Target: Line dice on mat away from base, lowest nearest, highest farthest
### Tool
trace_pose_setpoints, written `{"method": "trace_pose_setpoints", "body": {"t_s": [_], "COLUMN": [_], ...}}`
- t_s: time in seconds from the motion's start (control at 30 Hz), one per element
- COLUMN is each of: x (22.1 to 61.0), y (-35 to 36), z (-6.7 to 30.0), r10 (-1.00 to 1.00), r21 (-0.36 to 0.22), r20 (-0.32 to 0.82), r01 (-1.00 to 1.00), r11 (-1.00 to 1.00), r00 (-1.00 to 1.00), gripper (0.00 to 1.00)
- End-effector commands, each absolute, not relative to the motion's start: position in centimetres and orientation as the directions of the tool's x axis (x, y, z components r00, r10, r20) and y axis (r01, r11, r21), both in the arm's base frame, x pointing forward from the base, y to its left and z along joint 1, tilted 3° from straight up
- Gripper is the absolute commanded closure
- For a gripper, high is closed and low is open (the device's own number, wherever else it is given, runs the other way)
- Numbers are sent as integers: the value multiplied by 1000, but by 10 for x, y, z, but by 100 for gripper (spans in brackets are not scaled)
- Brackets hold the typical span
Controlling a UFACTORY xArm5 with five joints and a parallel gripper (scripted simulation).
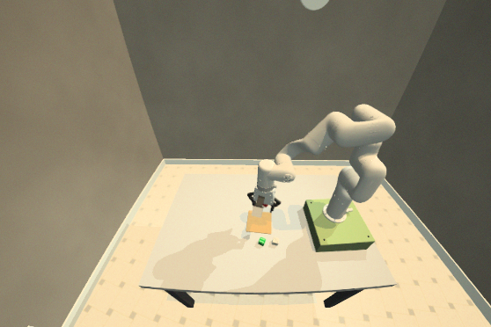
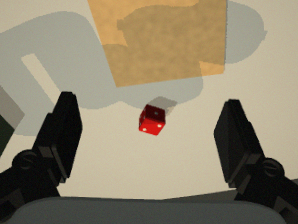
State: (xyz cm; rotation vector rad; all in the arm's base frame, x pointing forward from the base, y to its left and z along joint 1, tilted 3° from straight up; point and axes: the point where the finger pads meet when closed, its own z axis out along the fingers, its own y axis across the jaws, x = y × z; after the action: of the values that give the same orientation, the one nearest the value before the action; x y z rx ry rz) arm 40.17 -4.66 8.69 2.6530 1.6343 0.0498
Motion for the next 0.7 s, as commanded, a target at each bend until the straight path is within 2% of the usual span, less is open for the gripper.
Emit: {"method": "trace_pose_setpoints", "body": {"t_s": [0.0,0.1,0.27,0.67], "x": [387,364,347,346], "y": [-102,-148,-174,-175], "z": [88,87,86,86], "r10": [825,742,684,683], "r21": [43,43,43,43], "r20": [15,16,16,16], "r01": [824,741,683,682], "r11": [-564,-670,-729,-730], "r00": [564,670,729,731], "gripper": [0,0,0,0]}}
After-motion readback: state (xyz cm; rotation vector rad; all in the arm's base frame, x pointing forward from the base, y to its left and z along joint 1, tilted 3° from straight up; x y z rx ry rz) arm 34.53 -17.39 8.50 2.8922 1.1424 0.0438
